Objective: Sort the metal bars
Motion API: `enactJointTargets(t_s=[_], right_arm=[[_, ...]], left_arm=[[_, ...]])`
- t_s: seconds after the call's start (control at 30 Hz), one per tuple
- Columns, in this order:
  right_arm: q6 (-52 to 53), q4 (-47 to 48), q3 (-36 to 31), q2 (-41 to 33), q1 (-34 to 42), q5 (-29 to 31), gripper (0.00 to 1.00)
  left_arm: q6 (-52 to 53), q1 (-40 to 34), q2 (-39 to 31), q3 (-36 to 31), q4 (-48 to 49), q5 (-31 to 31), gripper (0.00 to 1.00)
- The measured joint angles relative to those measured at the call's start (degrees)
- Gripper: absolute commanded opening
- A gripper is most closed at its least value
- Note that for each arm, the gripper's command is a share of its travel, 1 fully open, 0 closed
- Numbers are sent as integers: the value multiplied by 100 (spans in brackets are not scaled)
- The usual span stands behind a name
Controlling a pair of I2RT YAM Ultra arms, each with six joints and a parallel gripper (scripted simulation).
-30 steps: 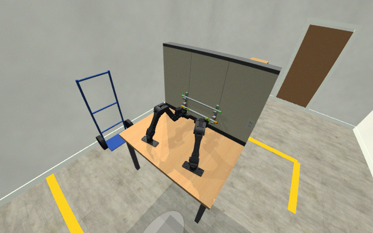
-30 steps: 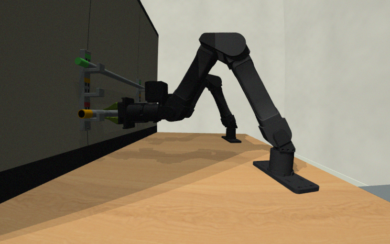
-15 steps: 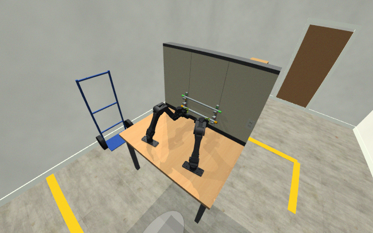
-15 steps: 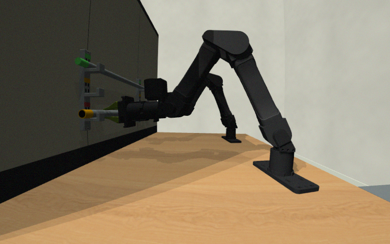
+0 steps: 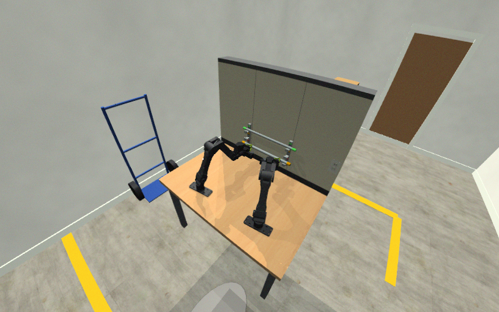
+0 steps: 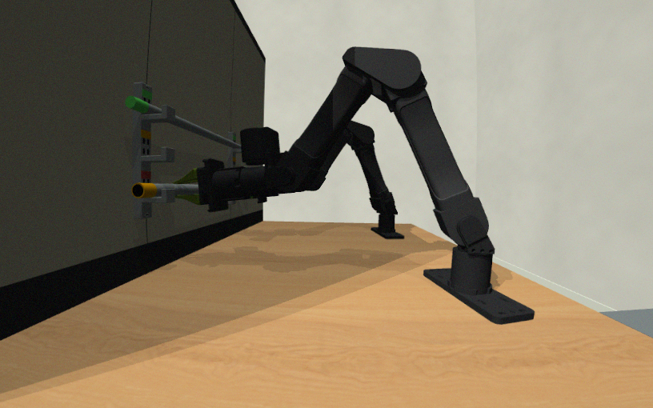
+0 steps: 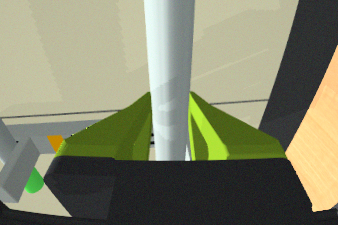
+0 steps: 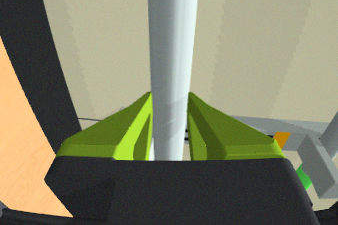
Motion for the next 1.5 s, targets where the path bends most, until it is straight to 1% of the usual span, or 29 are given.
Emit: enactJointTargets(t_s=[1.5], right_arm=[[48, -656, 205, -317, 0, -11, 0]], left_arm=[[-26, 0, -319, 197, -647, -9, 0]])
